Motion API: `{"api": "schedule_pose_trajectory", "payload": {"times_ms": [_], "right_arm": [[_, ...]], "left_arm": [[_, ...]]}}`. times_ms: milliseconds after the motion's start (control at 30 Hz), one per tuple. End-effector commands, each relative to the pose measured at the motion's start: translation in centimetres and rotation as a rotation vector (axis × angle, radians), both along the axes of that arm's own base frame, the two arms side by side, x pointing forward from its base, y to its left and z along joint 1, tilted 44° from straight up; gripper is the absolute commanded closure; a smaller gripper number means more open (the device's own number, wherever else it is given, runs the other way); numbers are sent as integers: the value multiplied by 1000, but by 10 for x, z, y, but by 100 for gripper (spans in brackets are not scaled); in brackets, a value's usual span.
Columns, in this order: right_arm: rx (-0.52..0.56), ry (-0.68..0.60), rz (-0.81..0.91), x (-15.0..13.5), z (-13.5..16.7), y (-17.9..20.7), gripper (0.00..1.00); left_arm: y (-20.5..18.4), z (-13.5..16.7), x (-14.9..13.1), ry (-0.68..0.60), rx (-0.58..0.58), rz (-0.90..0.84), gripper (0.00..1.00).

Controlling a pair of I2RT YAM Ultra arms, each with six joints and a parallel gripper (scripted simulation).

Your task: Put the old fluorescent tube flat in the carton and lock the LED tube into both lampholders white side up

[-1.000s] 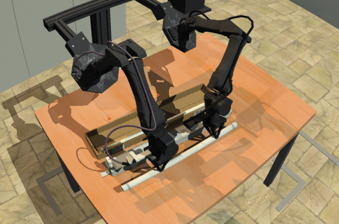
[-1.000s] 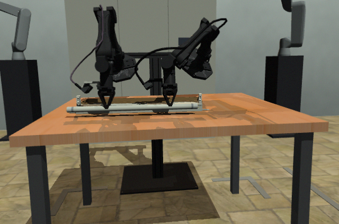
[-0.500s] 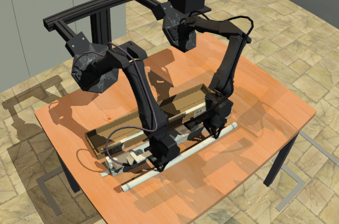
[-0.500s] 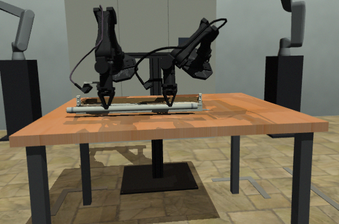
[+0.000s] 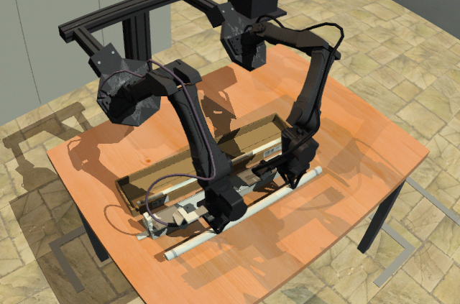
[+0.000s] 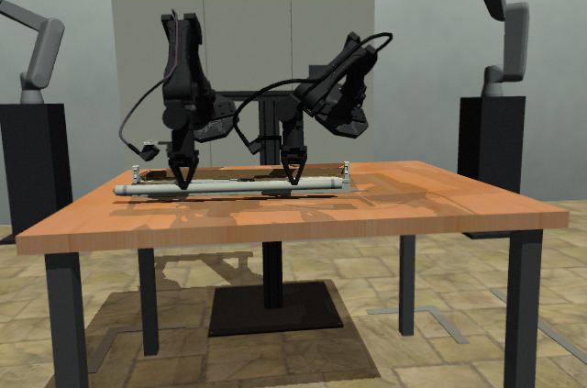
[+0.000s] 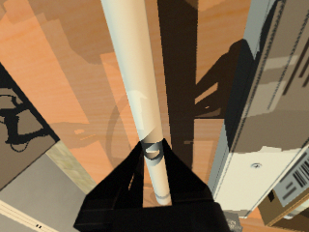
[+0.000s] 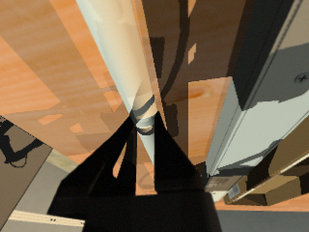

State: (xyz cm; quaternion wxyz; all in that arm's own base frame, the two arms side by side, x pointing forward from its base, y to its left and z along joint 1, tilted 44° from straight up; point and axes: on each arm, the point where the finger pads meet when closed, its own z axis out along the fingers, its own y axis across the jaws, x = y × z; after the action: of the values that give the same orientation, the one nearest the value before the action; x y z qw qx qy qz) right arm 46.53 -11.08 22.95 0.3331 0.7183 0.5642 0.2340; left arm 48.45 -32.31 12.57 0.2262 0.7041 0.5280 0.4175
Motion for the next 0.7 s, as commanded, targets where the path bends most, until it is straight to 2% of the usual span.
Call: {"api": "schedule_pose_trajectory", "payload": {"times_ms": [0, 167, 200, 333, 667], "right_arm": [[20, 28, 1, -1, 2, 4, 89], [13, 13, -3, 1, 9, 3, 89], [26, 53, -4, -2, 1, 3, 89], [38, 84, 4, -2, 0, 6, 89], [33, 90, -1, 2, 6, 5, 89]], "left_arm": [[-8, 1, -4, 43, -20, -11, 89], [-18, 5, -7, 34, -28, -27, 89], [-8, 1, -6, 67, -16, -5, 89], [-9, 0, -8, 98, -9, 3, 89], [-17, 5, -6, 103, -22, 1, 89]]}}
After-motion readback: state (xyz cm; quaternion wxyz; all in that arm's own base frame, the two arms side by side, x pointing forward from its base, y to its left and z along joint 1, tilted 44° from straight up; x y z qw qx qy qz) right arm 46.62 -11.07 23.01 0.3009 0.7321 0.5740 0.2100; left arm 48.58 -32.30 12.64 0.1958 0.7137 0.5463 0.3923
